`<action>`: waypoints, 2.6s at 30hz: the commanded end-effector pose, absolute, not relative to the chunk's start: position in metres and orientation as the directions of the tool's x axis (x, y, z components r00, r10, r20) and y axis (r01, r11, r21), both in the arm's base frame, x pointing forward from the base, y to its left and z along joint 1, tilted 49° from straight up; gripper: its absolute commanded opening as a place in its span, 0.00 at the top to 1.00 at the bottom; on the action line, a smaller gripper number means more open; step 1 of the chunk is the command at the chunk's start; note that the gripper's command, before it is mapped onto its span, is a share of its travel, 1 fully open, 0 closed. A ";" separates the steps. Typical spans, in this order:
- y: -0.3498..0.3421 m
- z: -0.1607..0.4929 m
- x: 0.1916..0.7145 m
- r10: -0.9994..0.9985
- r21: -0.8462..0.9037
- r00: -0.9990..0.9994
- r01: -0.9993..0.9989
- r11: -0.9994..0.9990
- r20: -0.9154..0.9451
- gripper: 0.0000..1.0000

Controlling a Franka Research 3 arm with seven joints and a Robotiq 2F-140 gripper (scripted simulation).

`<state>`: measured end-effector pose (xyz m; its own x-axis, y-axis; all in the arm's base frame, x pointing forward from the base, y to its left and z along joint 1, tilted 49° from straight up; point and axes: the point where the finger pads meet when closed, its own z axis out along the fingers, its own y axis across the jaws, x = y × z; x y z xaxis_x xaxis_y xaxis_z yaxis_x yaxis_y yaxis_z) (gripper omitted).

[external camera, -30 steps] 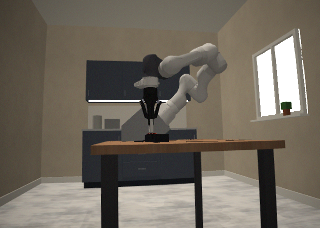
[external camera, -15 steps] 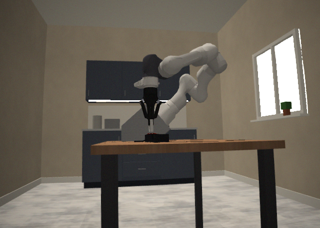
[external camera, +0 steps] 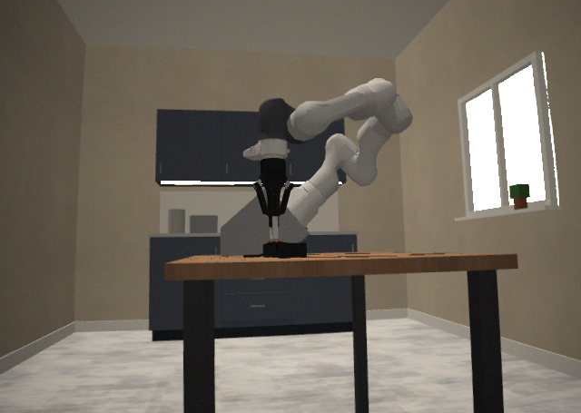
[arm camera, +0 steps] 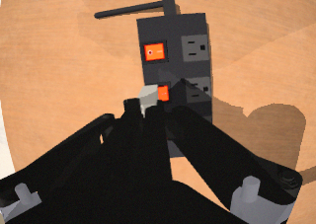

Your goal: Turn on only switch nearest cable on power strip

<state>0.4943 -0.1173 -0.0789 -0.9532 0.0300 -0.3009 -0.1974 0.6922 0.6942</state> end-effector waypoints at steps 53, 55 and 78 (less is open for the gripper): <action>-0.111 -0.085 0.495 0.030 0.693 -0.953 -0.198 0.693 -0.302 1.00; -0.110 -0.086 0.496 0.030 0.693 -0.953 -0.198 0.693 -0.302 1.00; -0.108 -0.088 0.496 0.030 0.693 -0.953 -0.198 0.693 -0.302 1.00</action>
<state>0.4960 -0.1107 -0.0864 -0.9534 0.0324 -0.3000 -0.1948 0.6933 0.6938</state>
